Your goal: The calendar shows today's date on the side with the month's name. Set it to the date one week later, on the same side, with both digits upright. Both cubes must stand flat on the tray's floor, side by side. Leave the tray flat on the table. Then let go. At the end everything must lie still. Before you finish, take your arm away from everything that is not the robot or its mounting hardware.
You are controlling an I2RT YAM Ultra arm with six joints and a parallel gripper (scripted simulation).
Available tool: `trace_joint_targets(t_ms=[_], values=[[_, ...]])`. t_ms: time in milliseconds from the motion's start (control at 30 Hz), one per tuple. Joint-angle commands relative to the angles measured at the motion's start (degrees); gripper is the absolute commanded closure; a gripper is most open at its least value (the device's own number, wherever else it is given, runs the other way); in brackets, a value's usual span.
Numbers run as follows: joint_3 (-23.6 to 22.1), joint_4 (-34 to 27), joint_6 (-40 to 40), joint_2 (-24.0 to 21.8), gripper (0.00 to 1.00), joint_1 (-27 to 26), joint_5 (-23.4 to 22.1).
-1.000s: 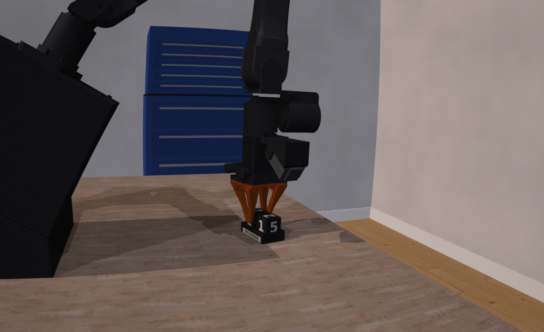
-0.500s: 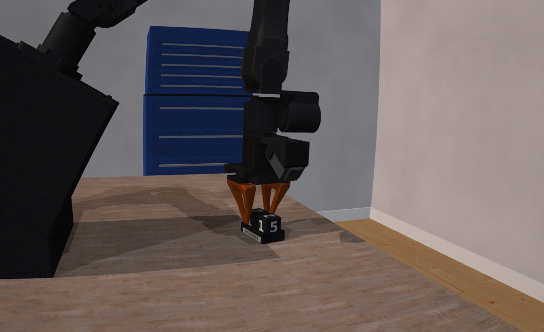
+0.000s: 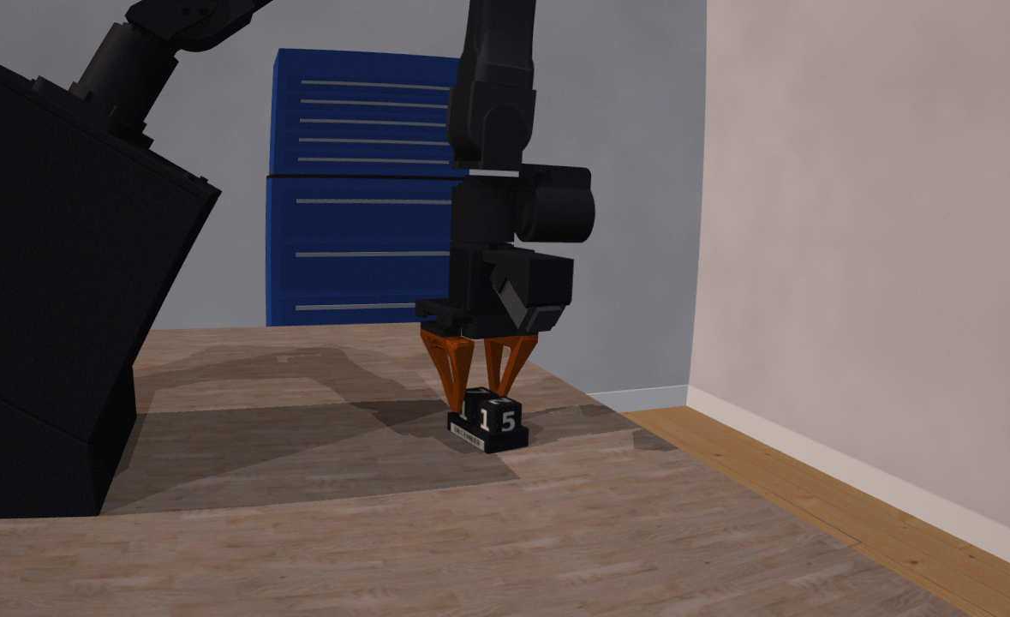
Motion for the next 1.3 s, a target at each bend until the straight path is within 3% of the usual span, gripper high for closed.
trace_joint_targets(t_ms=[0, 233, 300, 500, 767, 800, 1267], values=[[-0.44, -1.76, 0.03, -2.82, 0.55, 0.06, 0.12], [-2.55, -8.04, 0.18, -11.22, 0.55, 0.22, 0.2], [-2.55, -8.04, 0.18, -11.22, 0.55, 0.22, 0.2], [-3.36, -13.86, 0.31, -17.86, 0.55, 0.37, 0.27], [-3.46, -16.32, 0.36, -20.42, 0.55, 0.43, 0.3], [-3.46, -16.32, 0.36, -20.42, 0.0, 0.43, 0.3], [-3.46, -16.32, 0.36, -20.42, 0.0, 0.43, 0.3]])
